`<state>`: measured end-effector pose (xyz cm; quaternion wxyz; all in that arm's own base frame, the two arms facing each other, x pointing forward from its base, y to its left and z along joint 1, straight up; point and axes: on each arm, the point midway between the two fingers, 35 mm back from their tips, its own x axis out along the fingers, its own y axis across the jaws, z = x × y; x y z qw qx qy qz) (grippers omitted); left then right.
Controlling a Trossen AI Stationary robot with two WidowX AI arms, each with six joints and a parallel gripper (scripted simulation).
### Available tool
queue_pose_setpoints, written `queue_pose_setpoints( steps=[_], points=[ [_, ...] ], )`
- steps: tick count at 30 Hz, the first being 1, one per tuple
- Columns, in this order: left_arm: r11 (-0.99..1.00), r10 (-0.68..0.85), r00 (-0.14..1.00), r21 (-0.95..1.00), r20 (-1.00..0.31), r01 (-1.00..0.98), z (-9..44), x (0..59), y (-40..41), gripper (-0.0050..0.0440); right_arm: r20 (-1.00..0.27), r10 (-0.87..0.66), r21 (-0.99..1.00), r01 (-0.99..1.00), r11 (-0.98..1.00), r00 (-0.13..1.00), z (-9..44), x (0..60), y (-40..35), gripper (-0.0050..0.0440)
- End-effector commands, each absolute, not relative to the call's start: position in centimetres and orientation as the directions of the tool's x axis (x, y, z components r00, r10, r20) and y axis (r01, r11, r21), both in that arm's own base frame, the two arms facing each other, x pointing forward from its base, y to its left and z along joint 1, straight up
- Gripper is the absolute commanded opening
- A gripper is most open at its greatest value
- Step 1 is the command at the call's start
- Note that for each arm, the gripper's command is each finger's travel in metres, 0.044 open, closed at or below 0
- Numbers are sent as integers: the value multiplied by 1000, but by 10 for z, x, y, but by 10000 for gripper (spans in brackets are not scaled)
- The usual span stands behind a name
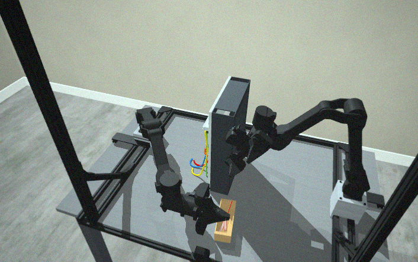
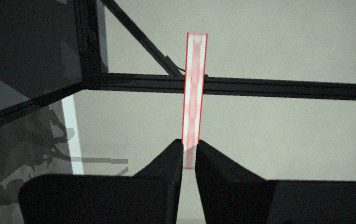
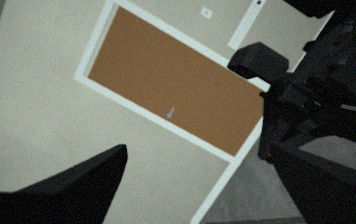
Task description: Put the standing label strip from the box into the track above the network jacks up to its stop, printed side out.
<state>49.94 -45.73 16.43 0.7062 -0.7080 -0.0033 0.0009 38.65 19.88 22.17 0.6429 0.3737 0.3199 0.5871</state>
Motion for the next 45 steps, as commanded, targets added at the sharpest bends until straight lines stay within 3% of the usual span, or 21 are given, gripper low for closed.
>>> queue_pose_setpoints(
  steps=[1, 18, 23, 33, 35, 45],
  points=[
    [-30, 10, 1000, -999, 22, 22, 181, 499, -457, -50, 20, 992, 809, -586, 55, 122, 246, 379, 199, 440],
    [-30, 10, 1000, -999, 22, 22, 181, 499, -457, -50, 25, 960, 619, -758, 205, 280, 308, 363, 147, 440],
    [-30, 10, 1000, -999, 22, 22, 181, 499, -457, -50, 23, 906, 545, -765, 343, 423, 334, 352, 89, 440],
    [-30, 10, 1000, -999, 22, 22, 181, 499, -457, -50, 18, 774, 428, -705, 566, 633, 366, 315, 15, 440],
    [-30, 10, 1000, -999, 22, 22, 181, 499, -457, -50, 18, 774, 428, -705, 566, 633, 366, 315, 15, 440],
    [-30, 10, 1000, -999, 22, 22, 181, 499, -457, -50, 13, 559, 281, -539, 794, 829, 389, 253, -37, 440]
  ],
)
